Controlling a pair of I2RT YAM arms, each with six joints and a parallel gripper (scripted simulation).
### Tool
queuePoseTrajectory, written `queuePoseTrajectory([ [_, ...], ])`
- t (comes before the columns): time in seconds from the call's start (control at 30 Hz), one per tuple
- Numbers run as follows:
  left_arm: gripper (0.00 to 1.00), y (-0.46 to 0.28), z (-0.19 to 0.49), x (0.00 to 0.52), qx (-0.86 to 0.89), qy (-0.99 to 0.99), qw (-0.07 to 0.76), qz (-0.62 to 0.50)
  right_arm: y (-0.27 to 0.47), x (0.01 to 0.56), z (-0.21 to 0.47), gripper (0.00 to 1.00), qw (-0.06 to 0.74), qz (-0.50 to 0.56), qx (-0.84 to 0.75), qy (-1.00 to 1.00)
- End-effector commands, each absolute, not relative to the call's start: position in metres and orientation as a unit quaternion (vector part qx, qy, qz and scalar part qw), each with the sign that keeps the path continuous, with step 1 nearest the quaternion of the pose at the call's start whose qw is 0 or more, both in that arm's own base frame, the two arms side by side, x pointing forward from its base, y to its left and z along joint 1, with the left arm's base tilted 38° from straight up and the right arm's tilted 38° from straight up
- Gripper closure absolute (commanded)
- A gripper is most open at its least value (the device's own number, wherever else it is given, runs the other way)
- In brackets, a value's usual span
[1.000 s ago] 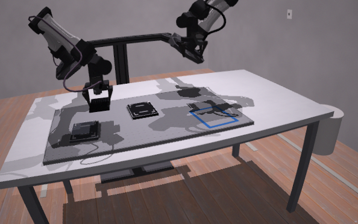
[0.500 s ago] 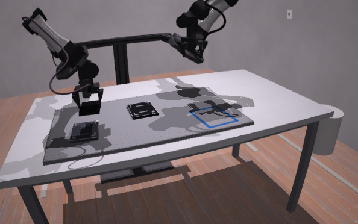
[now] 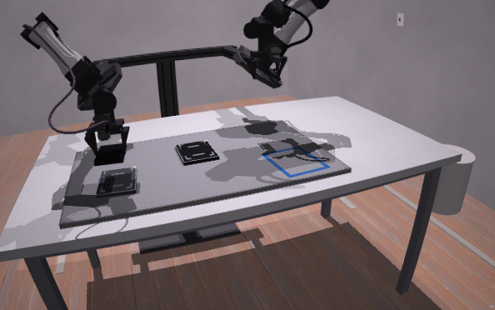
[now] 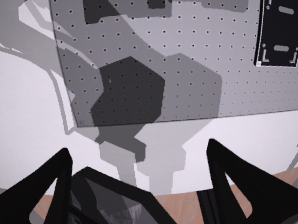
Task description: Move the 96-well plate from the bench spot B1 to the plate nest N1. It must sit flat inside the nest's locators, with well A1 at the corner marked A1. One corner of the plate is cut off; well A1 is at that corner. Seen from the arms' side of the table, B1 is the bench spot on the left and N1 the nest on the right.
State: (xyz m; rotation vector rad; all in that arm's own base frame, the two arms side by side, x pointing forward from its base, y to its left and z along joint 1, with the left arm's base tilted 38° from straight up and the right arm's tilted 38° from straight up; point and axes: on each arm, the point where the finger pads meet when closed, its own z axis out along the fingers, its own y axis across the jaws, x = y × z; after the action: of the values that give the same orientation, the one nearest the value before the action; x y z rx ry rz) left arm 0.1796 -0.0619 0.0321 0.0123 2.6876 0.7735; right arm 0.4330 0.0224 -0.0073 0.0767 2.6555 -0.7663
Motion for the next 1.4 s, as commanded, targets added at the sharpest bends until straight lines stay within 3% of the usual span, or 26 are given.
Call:
queuePoseTrajectory([
  [0.0,0.00,-0.0615,0.0332,0.1798,0.006,0.946,0.173,0.275,0.0257,0.4278,-0.0170,1.00,0.164,-0.273,0.002,0.948],
  [1.37,0.00,-0.0615,0.0332,0.1798,0.006,0.946,0.173,0.275,0.0337,0.4234,-0.0210,1.00,0.167,-0.274,-0.004,0.947],
])
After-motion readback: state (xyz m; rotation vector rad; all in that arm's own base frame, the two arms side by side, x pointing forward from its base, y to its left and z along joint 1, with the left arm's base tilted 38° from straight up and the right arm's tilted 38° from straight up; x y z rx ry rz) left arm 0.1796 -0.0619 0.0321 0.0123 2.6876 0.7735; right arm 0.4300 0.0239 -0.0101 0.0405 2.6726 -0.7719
